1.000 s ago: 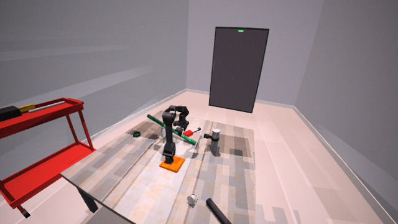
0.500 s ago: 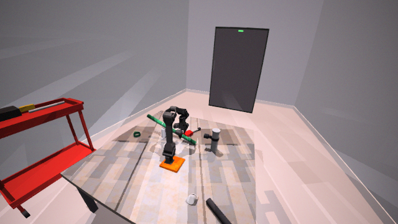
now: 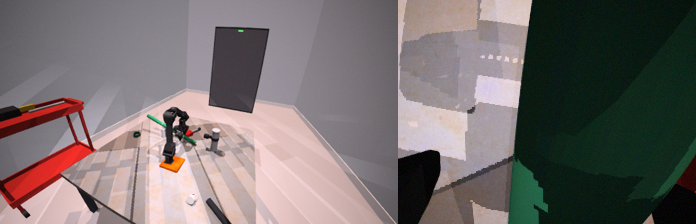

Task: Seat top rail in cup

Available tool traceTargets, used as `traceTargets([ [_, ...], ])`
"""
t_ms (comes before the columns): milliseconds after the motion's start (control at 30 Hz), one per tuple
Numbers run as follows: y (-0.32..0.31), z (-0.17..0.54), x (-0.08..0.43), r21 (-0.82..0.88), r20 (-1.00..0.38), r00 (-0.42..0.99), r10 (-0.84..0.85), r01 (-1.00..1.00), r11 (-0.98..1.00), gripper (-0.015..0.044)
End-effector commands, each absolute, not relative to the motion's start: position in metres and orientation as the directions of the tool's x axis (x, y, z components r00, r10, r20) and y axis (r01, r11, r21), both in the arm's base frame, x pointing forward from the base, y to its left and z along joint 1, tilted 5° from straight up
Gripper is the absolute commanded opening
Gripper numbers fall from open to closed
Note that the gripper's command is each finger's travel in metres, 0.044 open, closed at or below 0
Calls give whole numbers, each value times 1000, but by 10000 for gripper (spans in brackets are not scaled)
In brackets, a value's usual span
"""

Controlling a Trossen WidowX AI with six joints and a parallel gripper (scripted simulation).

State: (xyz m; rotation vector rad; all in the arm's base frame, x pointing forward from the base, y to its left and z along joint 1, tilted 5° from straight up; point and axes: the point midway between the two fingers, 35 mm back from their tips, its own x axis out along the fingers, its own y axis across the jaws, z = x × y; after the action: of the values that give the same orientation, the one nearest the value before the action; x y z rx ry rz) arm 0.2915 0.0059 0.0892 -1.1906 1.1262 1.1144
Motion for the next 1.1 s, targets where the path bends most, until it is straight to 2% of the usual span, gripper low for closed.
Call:
traceTargets([
  [0, 6, 85, 291, -101, -994, 103, 34, -993, 55, 440],
  [300, 6, 85, 291, -101, -994, 103, 34, -993, 55, 204],
  [700, 6, 85, 291, -101, -994, 103, 34, -993, 55, 124],
  [867, 5, 89, 291, -101, -994, 103, 34, -993, 55, 0],
  [1067, -4, 99, 292, -103, -995, 102, -18, -993, 52, 0],
])
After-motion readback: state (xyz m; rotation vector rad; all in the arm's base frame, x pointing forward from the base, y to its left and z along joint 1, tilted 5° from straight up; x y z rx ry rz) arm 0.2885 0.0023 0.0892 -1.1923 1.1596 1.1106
